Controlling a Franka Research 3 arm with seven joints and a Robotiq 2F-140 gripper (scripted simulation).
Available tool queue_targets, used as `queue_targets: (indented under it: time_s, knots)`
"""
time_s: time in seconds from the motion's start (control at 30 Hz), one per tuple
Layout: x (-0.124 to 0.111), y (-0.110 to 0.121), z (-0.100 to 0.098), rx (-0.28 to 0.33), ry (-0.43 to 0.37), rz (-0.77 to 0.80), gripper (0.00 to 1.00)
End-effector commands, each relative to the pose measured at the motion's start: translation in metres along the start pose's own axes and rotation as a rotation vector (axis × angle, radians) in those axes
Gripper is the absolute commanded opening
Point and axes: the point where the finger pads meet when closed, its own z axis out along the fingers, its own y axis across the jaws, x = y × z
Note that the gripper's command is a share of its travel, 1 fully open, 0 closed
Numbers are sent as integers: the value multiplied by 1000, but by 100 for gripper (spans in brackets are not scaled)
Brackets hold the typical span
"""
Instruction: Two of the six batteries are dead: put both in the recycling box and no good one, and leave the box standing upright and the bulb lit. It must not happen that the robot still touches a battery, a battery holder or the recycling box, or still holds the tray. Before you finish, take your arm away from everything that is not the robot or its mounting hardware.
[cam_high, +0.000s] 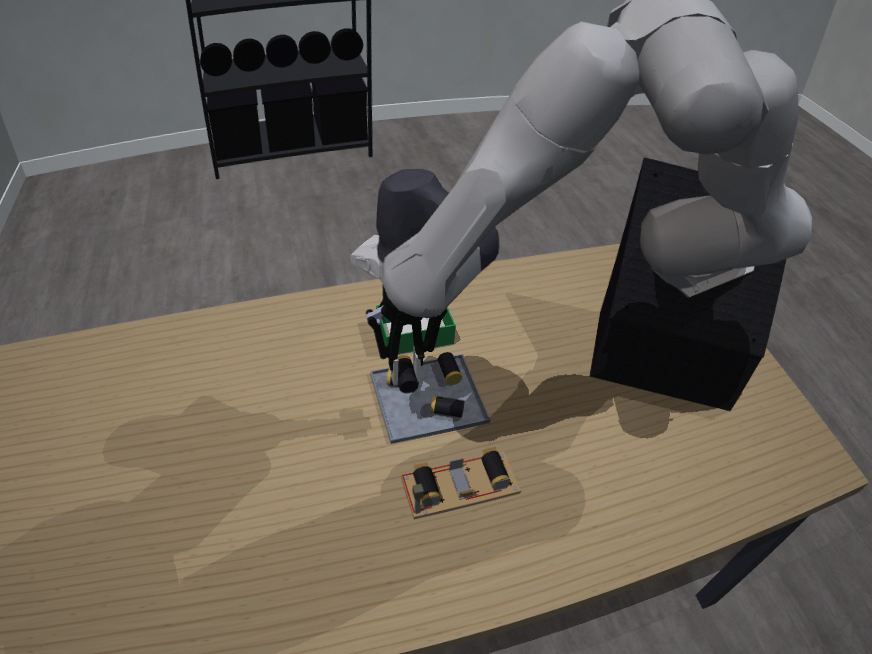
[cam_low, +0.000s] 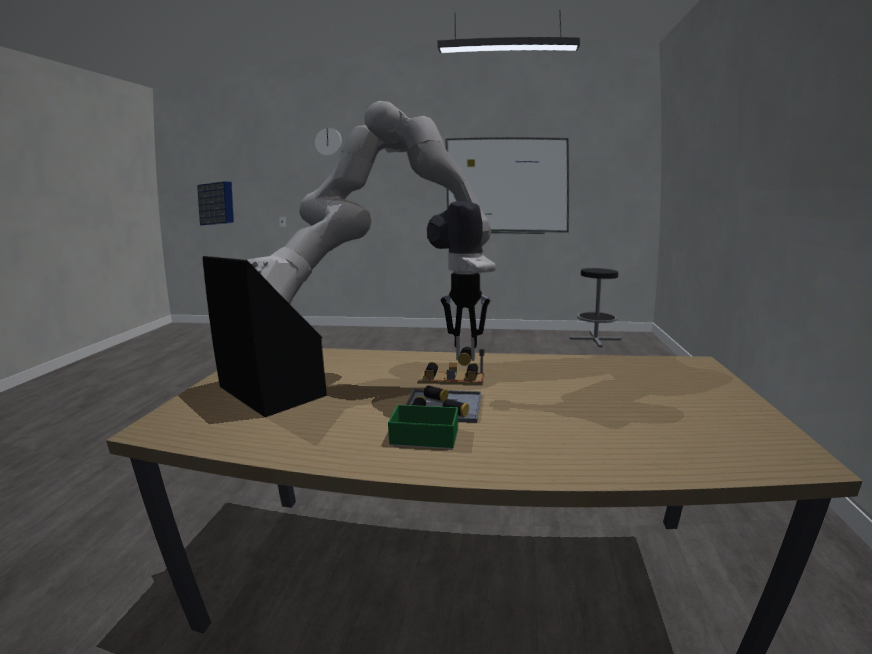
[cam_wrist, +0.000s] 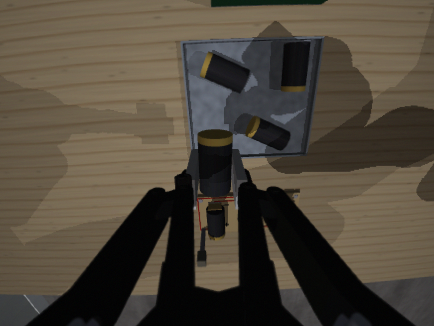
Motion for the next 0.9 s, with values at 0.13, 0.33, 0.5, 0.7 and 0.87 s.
queue_targets:
  time_s: [0.13, 0.33, 0.5, 0.7, 0.87]
  knots:
    - [1, -1, -1, 0, 1, -83, 16]
    - [1, -1, -1, 0, 1, -91, 16]
    - [1, -1, 5, 0, 1, -91, 16]
    - [1, -1, 36, 0, 1, -91, 16]
    - [1, -1, 68, 0, 1, -91, 16]
